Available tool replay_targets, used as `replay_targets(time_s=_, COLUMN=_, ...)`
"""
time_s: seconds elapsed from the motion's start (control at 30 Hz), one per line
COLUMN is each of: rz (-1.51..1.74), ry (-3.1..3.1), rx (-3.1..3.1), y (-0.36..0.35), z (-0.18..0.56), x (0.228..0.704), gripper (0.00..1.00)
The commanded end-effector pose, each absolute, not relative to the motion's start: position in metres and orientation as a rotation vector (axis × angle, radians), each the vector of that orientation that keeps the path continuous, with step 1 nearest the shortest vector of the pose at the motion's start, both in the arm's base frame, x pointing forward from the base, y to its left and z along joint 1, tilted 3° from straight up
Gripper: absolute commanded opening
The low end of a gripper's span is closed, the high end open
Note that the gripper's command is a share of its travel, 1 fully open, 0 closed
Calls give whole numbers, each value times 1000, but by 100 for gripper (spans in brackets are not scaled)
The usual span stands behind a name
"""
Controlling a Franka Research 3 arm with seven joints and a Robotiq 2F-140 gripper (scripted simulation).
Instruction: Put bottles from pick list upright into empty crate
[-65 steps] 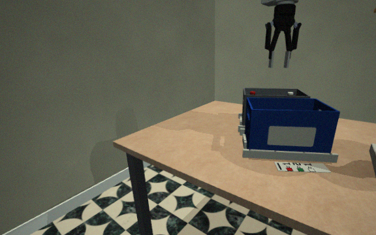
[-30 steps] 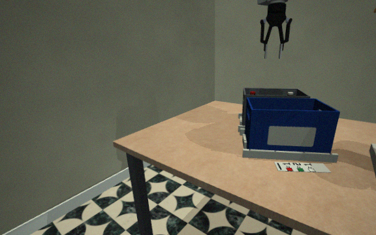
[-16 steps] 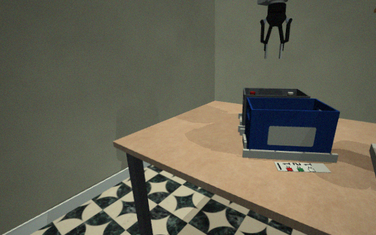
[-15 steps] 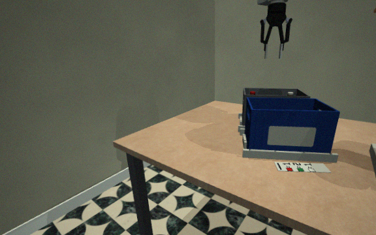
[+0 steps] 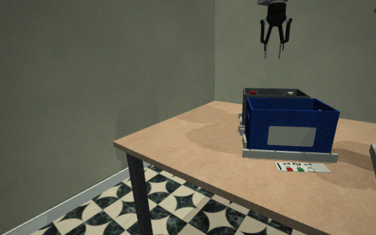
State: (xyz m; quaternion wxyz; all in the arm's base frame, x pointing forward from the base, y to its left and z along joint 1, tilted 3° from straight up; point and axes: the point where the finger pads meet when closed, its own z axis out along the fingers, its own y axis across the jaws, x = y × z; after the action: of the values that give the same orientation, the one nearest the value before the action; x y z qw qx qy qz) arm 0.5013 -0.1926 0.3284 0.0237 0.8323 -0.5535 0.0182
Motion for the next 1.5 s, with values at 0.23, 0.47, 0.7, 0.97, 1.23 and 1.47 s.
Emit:
replay_targets(time_s=0.23, rz=52, ry=-1709, rx=2578, y=-193, z=328, x=501, gripper=38)
replay_targets(time_s=0.47, rz=52, ry=-1709, rx=2578, y=-193, z=328, x=501, gripper=38)
replay_targets(time_s=0.7, rz=46, ry=-1487, rx=2710, y=-191, z=308, x=517, gripper=38)
replay_targets(time_s=0.97, rz=27, ry=-1286, rx=2803, y=-189, z=277, x=541, gripper=38)
replay_targets(time_s=1.23, rz=14, ry=-1110, rx=2872, y=-187, z=253, x=560, gripper=38)
replay_targets(time_s=1.47, rz=6, ry=-945, rx=2927, y=-185, z=227, x=580, gripper=38)
